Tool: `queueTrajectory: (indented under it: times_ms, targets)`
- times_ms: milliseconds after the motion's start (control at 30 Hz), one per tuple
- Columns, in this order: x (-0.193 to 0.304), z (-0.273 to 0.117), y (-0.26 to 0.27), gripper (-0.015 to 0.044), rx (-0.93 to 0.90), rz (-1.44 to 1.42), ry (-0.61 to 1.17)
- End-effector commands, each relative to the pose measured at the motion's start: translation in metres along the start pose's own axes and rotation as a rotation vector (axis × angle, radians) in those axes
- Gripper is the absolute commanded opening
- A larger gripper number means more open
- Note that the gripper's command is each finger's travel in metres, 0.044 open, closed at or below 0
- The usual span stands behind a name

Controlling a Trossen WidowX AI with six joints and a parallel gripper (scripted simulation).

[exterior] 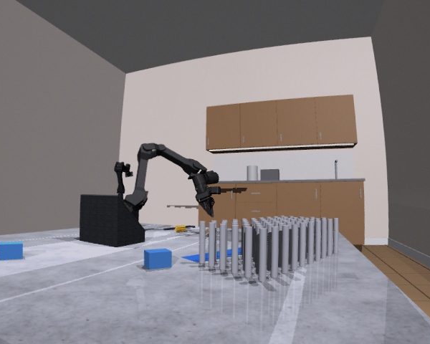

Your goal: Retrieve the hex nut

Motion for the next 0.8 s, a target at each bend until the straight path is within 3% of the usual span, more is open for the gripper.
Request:
queueTrajectory:
  times_ms: [0, 433, 767]
  targets:
    - [-0.0059, 0.0064, 0.0124, 0.044, 0.072, -0.865, 0.124]
    - [-0.0092, 0.0071, 0.0185, 0.044, 0.055, -1.482, 0.225]
    - [-0.0093, 0.0071, 0.0187, 0.044, 0.052, -1.509, 0.229]
Point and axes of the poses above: the point midway between the two fingers, 35 mm back from their tips, its own z axis out along the fingers, its own y axis across the jaws, x = y × z, the point moved 8 cm from there along -z, back along the fingers
